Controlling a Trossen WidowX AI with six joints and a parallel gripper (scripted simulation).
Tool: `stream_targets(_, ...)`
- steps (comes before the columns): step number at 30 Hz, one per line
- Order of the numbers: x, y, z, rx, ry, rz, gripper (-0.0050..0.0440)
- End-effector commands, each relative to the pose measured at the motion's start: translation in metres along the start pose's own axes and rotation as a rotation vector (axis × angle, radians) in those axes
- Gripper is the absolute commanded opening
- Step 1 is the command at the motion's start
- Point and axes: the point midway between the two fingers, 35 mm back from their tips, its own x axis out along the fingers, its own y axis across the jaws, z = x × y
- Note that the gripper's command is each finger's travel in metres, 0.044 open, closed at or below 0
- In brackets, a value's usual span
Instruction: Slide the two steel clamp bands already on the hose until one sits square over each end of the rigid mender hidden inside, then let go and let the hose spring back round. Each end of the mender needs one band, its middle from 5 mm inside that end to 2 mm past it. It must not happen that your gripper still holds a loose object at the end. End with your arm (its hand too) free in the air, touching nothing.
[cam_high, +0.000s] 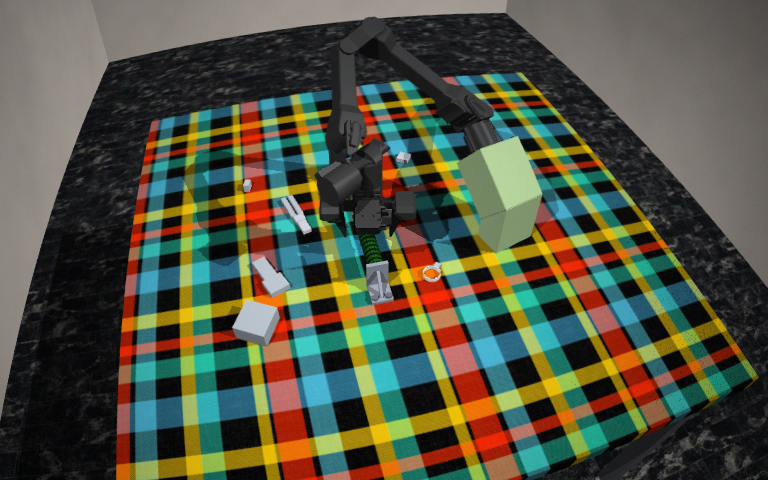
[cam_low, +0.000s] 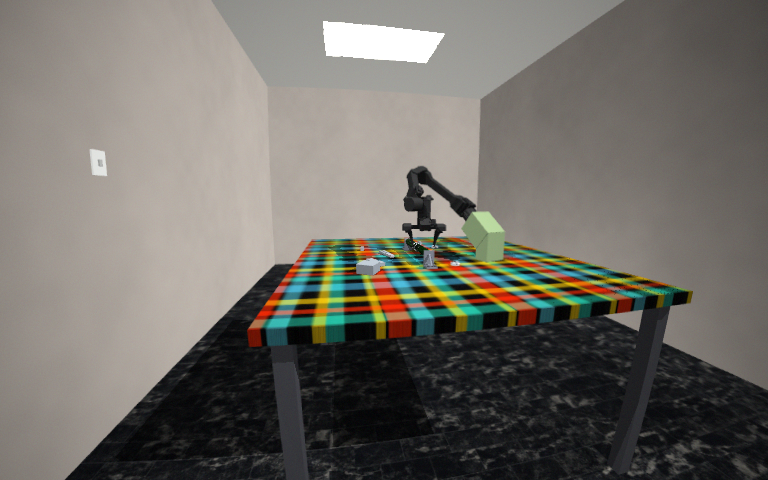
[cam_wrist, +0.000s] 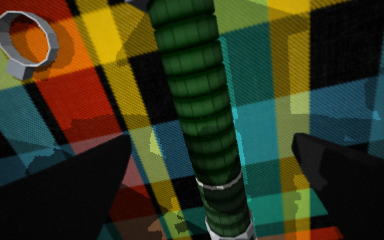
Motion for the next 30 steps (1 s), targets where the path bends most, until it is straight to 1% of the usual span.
stream_targets(1, 0.007, 0.003, 0.011, -0.173, 0.000, -0.002, 0.0440)
stream_targets(4, 0.008, 0.004, 0.013, -0.220, 0.000, -0.002, 0.0440)
stream_targets(10, 0.008, 0.004, 0.013, -0.220, 0.000, -0.002, 0.0440)
stream_targets(11, 0.011, 0.003, 0.013, -0.221, -0.001, -0.002, 0.0440)
stream_targets(12, 0.018, 0.003, 0.013, -0.221, -0.001, -0.002, 0.0440)
stream_targets(14, 0.043, 0.004, 0.013, -0.224, 0.000, 0.001, 0.0440)
stream_targets(15, 0.050, 0.004, 0.012, -0.227, 0.002, 0.002, 0.0440)
stream_targets(16, 0.052, 0.003, 0.013, -0.220, 0.000, -0.002, 0.0440)
stream_targets(27, 0.053, 0.003, 0.013, -0.220, 0.000, -0.002, 0.0440)
stream_targets(30, 0.053, 0.003, 0.013, -0.220, 0.000, -0.002, 0.0368)
